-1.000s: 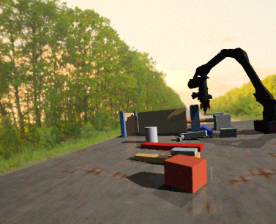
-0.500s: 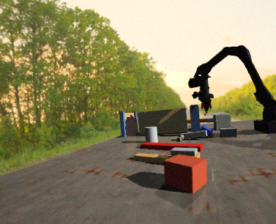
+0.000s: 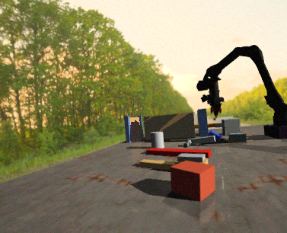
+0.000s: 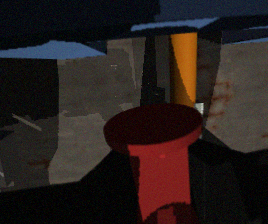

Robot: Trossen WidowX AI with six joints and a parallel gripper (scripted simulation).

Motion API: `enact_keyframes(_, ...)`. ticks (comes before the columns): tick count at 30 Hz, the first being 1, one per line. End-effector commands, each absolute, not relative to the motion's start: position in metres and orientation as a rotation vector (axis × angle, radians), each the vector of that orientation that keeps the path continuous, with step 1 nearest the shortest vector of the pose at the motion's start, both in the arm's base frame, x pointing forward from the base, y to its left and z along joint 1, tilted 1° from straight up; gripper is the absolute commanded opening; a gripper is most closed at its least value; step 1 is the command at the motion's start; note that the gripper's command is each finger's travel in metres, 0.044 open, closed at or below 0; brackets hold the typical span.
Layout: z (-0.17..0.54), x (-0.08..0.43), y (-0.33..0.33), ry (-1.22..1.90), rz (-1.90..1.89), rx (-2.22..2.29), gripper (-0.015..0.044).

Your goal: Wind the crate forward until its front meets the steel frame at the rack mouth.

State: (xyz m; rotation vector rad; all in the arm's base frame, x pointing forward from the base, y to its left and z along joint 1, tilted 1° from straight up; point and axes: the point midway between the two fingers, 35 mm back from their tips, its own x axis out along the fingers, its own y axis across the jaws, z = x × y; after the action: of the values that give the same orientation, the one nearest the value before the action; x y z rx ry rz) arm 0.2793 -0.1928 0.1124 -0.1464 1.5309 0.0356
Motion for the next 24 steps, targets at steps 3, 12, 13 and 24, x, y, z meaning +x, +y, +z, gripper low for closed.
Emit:
enact_keyframes(3,0.109,0.266,-0.175,1.554,0.065,-0.123,0.0000)
enact_keyframes(12,0.108,0.258,-0.167,1.555,0.065,-0.123,0.0000)
enact_keyframes(13,0.108,0.257,-0.166,1.555,0.065,-0.123,0.0000)
enact_keyframes(24,0.107,0.245,-0.157,1.556,0.066,-0.122,0.0000)
